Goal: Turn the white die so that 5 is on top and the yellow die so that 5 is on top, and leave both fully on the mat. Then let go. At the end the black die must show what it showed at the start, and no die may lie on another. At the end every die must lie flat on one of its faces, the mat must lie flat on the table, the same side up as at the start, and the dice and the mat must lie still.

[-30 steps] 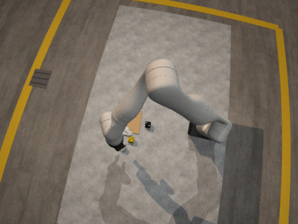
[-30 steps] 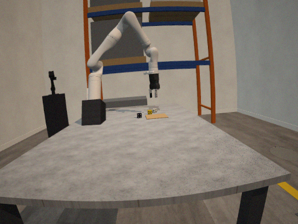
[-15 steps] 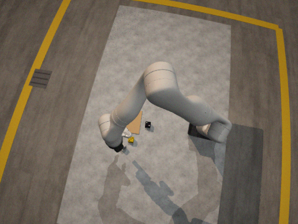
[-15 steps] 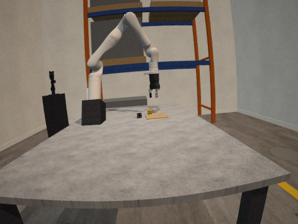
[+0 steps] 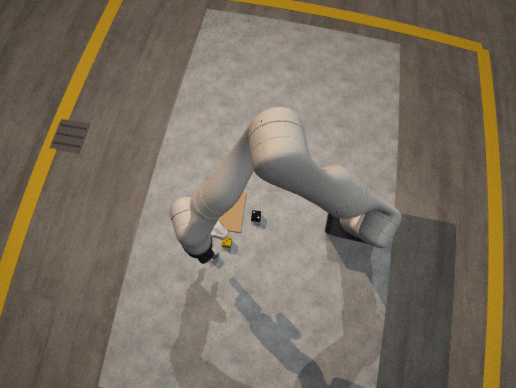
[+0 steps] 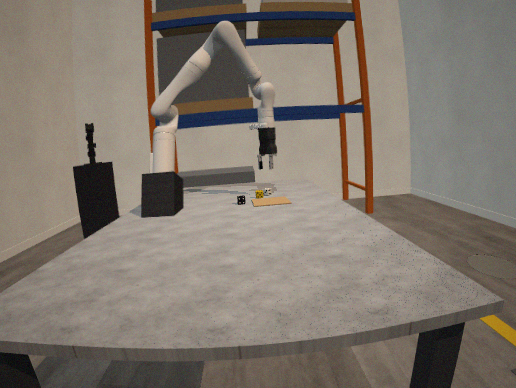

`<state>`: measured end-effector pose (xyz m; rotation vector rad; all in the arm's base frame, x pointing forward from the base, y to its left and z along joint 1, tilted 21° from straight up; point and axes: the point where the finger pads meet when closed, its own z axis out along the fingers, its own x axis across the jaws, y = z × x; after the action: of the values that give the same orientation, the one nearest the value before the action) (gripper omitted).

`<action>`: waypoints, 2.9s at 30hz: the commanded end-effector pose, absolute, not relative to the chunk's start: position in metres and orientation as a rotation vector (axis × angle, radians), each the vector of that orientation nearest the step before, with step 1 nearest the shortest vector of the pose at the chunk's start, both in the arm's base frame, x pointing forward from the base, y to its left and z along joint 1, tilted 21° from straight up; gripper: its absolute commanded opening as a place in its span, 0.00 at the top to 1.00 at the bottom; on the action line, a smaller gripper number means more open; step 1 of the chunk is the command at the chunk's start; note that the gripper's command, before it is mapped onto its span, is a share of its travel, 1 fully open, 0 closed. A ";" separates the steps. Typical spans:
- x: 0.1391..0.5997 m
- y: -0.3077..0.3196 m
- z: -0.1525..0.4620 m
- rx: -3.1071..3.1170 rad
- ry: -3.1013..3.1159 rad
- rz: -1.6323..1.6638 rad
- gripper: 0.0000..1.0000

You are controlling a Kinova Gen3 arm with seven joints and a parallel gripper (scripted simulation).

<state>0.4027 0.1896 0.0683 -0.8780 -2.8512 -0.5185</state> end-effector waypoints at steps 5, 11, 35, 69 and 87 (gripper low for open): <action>0.398 0.190 0.068 -0.973 -2.802 -0.500 0.00; 0.394 0.191 0.067 -1.055 -2.756 -0.486 0.00; 0.359 0.199 0.055 -1.905 -2.084 -0.290 0.00; 0.371 0.209 0.045 -2.768 -0.174 0.068 0.00; 0.392 0.199 0.043 -2.731 0.561 0.138 0.00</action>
<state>0.3897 0.1974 0.0415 -2.7391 0.4848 0.1395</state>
